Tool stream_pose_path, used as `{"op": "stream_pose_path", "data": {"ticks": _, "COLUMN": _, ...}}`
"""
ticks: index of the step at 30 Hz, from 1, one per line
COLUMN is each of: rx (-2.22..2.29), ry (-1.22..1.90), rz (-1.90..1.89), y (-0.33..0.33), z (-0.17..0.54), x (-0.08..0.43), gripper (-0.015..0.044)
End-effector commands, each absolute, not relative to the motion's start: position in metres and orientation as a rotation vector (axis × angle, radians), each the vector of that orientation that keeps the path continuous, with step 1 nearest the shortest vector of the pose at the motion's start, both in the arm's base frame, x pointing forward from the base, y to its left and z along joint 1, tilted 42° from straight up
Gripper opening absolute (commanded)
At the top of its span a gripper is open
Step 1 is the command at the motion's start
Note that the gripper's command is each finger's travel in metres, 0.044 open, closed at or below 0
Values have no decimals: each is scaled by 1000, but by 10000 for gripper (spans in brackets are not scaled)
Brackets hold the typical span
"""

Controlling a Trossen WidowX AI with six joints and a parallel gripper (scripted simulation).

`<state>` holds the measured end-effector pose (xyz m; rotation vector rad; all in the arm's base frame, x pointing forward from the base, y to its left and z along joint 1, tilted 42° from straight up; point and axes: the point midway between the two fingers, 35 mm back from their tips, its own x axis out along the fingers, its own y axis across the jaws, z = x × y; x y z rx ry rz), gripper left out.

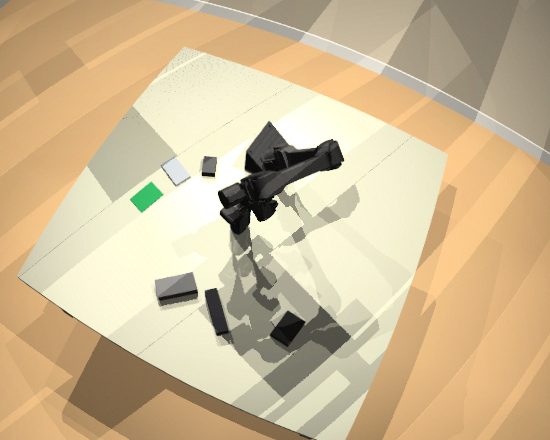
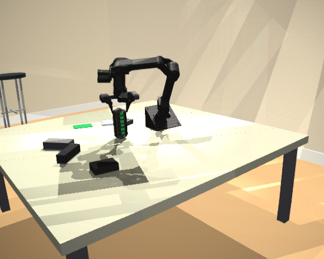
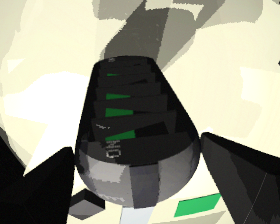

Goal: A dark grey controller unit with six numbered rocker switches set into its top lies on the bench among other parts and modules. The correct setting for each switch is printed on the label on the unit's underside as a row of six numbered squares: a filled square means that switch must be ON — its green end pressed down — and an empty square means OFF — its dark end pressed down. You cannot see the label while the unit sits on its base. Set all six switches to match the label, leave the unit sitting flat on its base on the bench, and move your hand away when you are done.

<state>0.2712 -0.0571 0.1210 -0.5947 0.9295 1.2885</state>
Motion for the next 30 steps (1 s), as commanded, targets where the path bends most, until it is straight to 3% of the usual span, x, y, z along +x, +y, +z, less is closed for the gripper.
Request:
{"op": "stream_pose_path", "data": {"ticks": 1, "rx": -581, "ry": 910, "rz": 1301, "y": -49, "z": 124, "x": 273, "gripper": 338}}
{"op": "stream_pose_path", "data": {"ticks": 30, "rx": -533, "ry": 854, "rz": 1313, "y": -31, "z": 136, "x": 278, "gripper": 338}}
